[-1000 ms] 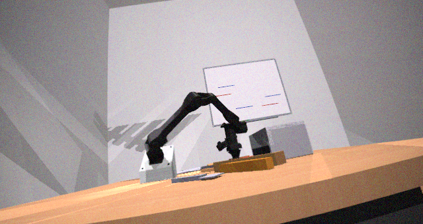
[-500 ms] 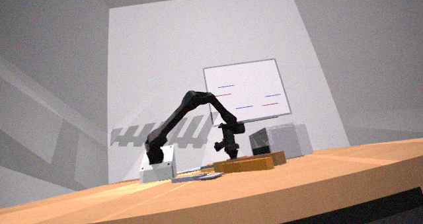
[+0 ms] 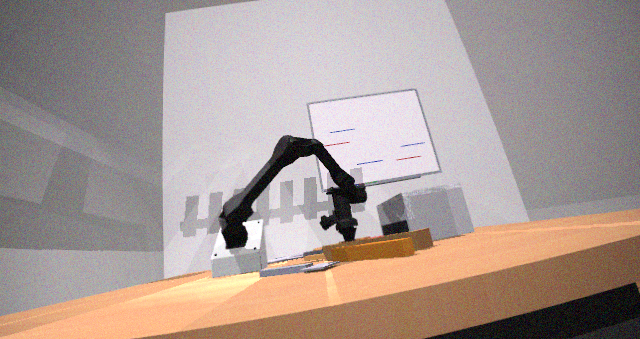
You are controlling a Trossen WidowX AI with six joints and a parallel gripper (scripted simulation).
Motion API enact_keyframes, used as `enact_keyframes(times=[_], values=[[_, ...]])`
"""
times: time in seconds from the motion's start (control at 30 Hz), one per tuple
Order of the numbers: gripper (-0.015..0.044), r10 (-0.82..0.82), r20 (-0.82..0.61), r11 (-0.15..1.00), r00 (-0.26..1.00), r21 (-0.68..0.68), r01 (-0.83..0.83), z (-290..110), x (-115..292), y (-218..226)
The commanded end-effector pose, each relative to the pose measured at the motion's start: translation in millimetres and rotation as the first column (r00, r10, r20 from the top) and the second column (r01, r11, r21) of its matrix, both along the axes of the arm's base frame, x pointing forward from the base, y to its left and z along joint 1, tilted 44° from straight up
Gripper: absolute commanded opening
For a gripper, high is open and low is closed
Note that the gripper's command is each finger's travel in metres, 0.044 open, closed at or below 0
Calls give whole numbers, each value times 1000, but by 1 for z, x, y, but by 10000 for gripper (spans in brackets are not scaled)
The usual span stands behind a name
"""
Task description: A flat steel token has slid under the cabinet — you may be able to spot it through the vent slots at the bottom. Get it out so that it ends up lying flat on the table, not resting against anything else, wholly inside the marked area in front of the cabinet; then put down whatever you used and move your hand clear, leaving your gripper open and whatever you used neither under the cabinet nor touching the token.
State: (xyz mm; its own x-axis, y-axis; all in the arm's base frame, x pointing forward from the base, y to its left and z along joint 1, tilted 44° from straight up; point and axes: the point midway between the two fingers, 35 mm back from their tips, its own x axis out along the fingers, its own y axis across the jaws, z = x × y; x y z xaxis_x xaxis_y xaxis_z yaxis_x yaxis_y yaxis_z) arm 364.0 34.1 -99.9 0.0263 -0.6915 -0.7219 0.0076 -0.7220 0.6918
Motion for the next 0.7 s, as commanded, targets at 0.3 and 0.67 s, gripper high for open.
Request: enact_keyframes(times=[0.3, 0.67], values=[[0, -3, -4, 1000, 1000, 0, 3, -1, -15, -1], [0, -3, -5, 1000, 1000, 0, 3, -2, -27, 0]])
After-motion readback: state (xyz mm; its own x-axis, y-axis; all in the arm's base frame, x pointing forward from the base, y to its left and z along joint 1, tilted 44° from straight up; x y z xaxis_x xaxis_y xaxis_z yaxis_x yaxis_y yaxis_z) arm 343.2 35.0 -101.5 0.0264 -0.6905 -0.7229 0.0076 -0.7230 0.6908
